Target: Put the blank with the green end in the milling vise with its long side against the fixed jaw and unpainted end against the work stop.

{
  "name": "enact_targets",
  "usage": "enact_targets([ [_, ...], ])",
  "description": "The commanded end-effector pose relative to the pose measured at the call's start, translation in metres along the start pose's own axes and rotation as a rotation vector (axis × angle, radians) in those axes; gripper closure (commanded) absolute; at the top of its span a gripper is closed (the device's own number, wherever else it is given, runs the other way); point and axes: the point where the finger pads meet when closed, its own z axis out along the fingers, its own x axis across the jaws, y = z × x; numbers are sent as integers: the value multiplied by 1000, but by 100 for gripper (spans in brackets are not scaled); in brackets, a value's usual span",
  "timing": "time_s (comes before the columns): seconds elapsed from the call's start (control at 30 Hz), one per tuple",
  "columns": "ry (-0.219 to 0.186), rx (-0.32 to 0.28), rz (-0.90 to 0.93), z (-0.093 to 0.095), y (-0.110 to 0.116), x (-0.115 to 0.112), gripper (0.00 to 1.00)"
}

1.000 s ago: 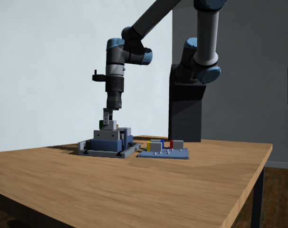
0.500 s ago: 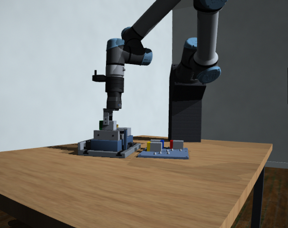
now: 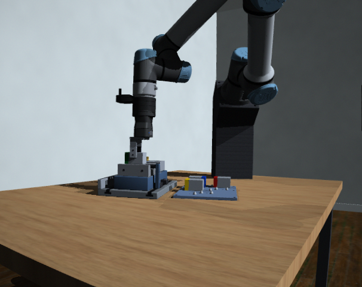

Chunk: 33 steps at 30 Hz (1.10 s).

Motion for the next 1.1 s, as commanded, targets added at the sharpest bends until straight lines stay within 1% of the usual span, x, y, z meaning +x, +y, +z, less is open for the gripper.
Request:
enact_targets([
  [0.0,-1,1,0,0,0,0,100],
  [1.07,-1,1,0,3,0,0,100],
])
